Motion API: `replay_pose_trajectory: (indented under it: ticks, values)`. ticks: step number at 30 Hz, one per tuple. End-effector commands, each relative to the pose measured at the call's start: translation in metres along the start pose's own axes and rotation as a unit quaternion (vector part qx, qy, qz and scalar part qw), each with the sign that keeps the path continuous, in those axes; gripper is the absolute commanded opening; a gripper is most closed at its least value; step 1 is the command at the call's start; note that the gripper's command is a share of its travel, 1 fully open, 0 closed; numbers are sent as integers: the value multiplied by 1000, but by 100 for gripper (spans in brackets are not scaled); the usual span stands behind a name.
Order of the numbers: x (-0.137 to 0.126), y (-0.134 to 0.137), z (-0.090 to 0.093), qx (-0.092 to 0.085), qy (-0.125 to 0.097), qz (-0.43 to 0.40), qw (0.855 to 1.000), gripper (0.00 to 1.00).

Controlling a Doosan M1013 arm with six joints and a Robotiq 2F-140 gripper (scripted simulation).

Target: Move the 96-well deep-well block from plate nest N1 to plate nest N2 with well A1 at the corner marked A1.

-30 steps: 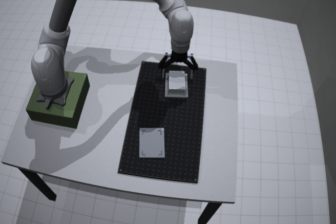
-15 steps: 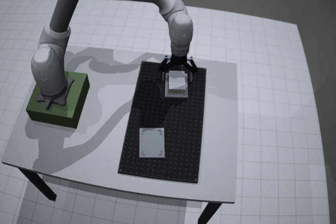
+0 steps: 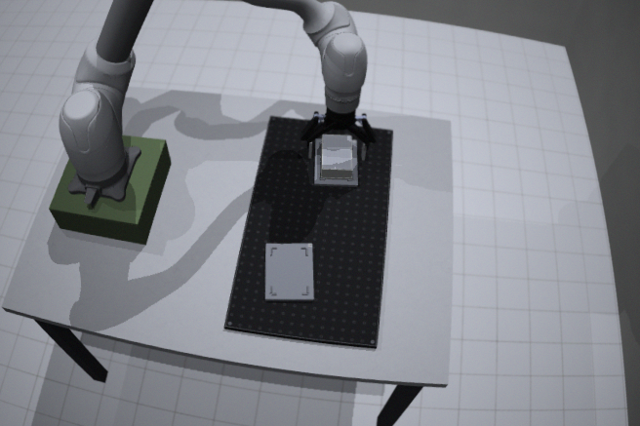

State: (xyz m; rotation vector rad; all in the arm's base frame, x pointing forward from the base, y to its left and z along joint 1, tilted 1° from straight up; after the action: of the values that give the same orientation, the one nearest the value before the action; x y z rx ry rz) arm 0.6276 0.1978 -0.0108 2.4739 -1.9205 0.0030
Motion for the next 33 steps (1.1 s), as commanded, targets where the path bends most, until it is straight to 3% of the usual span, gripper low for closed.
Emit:
replay_pose_trajectory:
  ticks: [1,15,16,33]
  values:
    - [0,0,4,0,0,0,1000,100]
    - [0,0,7,0,0,0,1000,100]
    - [0,0,7,0,0,0,1000,0]
    - [0,0,7,0,0,0,1000,0]
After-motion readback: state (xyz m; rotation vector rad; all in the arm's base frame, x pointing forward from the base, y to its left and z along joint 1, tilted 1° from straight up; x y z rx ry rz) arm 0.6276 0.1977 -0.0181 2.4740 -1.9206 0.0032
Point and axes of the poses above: the point where the finger pads meet when closed, its own z axis out along the fingers, its own y axis across the jaws, x = y × z, the point moved 4 cm from there along -z, back along the fingers, and after that the axes turned 8 degrees about -z, right-handed, at the moved point
